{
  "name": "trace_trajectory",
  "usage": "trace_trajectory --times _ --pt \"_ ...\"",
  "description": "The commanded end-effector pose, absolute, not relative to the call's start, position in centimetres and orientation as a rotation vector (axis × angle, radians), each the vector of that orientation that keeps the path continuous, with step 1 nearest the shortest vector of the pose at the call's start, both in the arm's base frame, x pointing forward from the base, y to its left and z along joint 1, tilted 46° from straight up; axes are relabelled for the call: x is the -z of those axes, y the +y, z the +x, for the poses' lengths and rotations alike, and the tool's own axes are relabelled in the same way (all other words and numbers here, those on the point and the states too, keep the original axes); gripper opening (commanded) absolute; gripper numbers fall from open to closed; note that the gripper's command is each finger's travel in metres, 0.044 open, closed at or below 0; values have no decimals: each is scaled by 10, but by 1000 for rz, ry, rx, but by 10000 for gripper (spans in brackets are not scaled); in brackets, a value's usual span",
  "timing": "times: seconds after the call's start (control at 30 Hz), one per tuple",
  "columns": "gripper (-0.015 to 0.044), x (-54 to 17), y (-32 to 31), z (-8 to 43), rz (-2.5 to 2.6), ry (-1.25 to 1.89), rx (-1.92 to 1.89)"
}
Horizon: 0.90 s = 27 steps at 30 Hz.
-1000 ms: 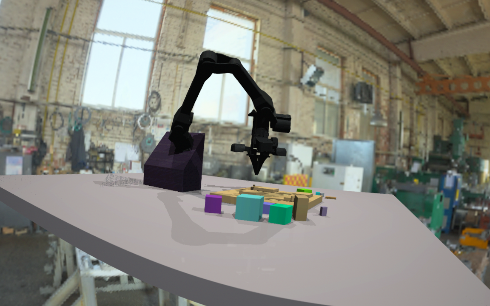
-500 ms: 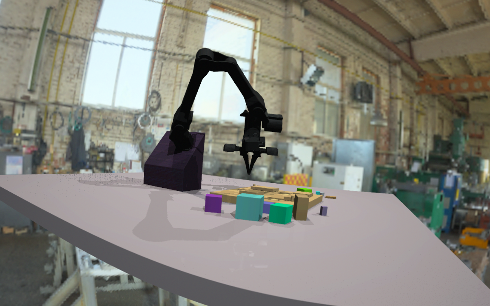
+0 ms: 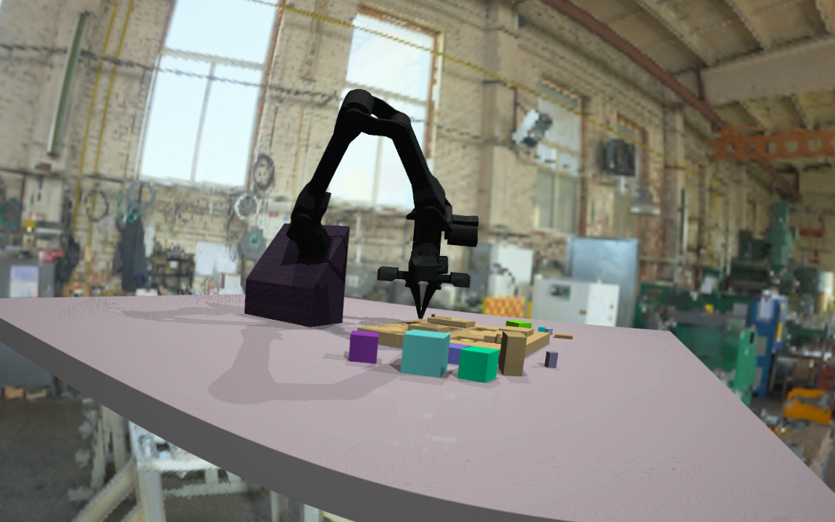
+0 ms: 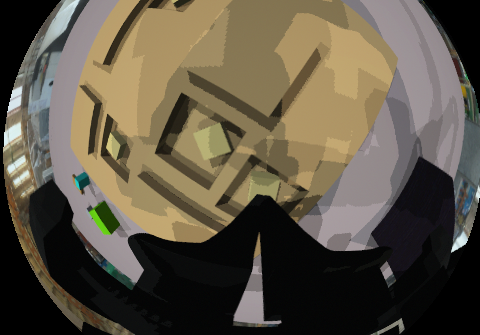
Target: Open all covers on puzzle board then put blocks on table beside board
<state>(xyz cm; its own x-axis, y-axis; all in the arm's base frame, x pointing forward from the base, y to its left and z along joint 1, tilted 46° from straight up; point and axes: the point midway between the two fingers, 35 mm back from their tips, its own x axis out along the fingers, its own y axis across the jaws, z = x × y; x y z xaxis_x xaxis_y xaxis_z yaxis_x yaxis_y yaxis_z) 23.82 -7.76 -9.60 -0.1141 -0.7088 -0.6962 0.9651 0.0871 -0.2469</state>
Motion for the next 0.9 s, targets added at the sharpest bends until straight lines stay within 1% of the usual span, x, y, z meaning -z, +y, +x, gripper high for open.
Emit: trace_trajectory --times 0.0,0.87 --pt "0 99 -80 236 390 830 1484" --pt "0 104 -87 235 390 830 1484"
